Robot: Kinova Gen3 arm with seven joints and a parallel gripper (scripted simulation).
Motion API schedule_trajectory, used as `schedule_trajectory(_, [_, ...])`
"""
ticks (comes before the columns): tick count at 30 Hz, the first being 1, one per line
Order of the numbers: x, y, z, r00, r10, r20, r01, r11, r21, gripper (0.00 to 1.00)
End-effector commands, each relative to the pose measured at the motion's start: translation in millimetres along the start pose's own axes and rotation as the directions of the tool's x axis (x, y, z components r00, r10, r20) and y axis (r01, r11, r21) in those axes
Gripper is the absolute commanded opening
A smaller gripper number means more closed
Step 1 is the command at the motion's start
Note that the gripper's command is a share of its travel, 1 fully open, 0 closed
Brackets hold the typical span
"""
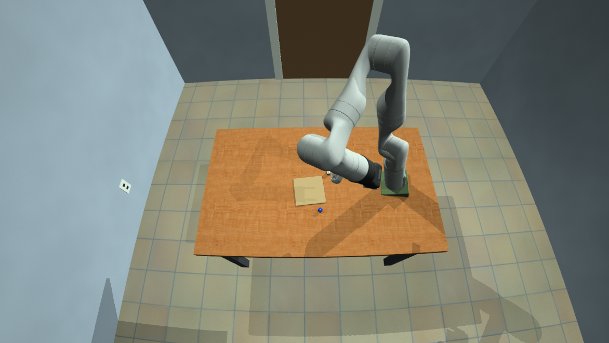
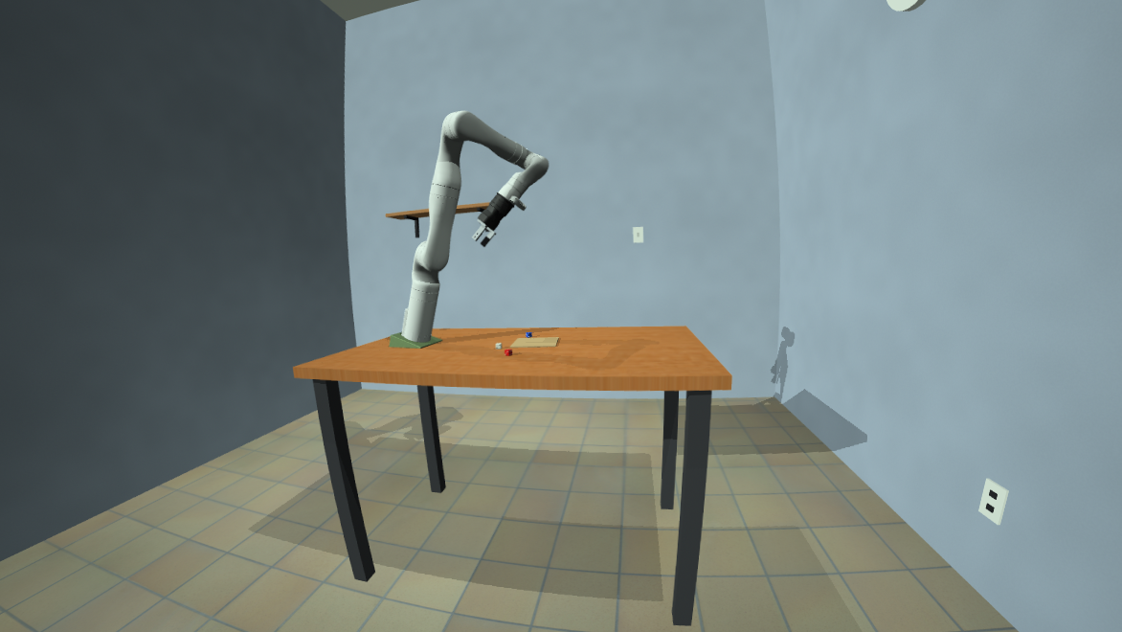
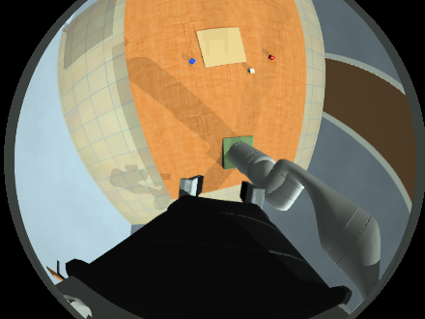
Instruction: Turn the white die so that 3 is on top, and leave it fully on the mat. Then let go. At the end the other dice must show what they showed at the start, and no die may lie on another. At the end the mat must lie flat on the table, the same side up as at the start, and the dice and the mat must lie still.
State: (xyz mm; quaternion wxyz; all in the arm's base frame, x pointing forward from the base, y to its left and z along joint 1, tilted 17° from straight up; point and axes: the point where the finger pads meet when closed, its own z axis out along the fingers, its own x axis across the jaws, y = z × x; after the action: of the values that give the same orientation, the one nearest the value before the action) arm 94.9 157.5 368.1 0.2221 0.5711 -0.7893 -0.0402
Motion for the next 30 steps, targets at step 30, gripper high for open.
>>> schedule_trajectory(30, [3.7,-191.7,20.2,0.455,0.812,0.366,-0.814,0.546,-0.199,1.00])
